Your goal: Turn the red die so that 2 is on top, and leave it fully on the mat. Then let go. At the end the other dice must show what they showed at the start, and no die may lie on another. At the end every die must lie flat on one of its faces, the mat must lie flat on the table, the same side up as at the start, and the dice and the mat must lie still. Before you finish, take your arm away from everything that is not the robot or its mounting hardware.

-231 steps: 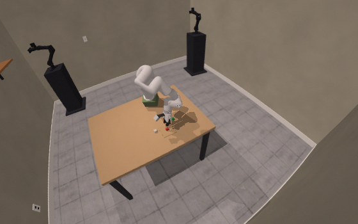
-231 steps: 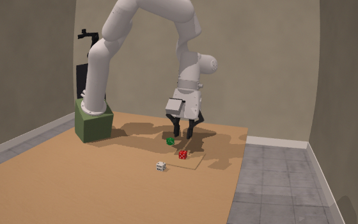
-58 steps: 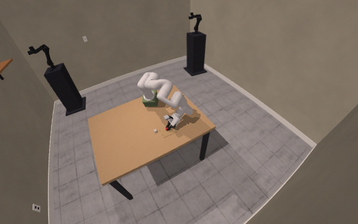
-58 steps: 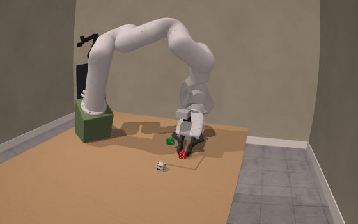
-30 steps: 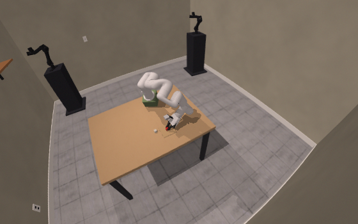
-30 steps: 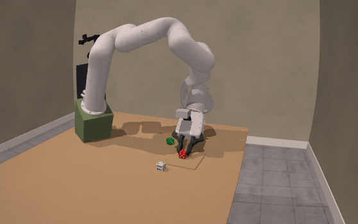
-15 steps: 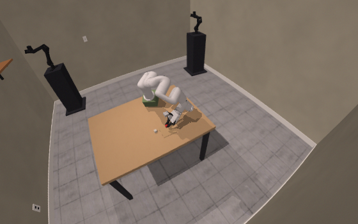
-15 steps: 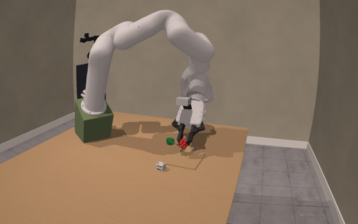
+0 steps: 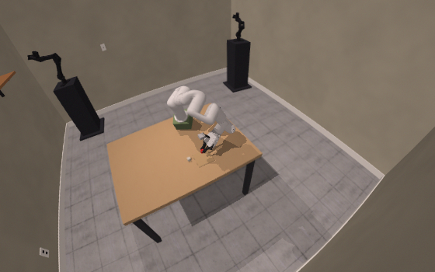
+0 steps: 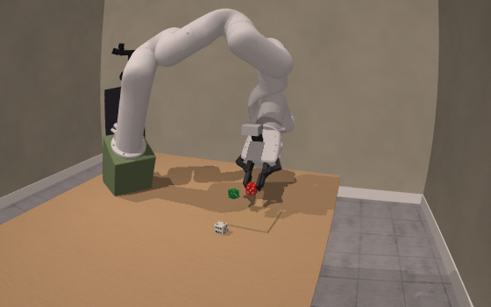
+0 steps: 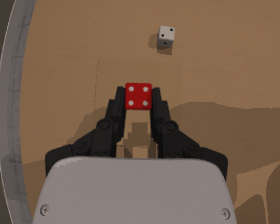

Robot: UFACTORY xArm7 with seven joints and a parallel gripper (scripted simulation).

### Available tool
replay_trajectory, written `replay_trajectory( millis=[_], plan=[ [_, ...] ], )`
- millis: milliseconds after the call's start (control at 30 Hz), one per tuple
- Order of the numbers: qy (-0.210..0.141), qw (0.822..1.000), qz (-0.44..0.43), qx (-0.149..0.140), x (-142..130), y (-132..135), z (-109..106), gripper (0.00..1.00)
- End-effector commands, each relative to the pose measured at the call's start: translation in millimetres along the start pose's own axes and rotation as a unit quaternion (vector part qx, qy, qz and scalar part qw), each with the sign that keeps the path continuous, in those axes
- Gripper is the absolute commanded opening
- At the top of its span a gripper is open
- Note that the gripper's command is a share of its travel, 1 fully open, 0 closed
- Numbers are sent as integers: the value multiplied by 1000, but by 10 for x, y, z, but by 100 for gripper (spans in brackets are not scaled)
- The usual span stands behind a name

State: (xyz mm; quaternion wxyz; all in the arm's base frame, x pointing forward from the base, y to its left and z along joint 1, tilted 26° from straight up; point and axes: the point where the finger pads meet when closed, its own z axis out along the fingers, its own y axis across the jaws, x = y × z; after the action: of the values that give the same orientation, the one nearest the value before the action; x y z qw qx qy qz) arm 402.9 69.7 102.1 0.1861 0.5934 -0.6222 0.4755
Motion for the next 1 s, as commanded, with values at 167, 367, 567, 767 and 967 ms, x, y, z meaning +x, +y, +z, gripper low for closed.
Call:
replay_trajectory(
  millis=[167, 367, 567, 767, 967],
  plan=[
    [-9, 1000, 1, 0, 3, -10, -10, 21],
    [-79, 997, 1, -2, 18, -13, 4, 21],
    [-131, 991, 1, 1, 43, -8, -8, 21],
    [-148, 989, 0, -1, 61, -6, 4, 21],
    [-208, 978, 0, -4, 72, -2, 19, 21]
  ],
)
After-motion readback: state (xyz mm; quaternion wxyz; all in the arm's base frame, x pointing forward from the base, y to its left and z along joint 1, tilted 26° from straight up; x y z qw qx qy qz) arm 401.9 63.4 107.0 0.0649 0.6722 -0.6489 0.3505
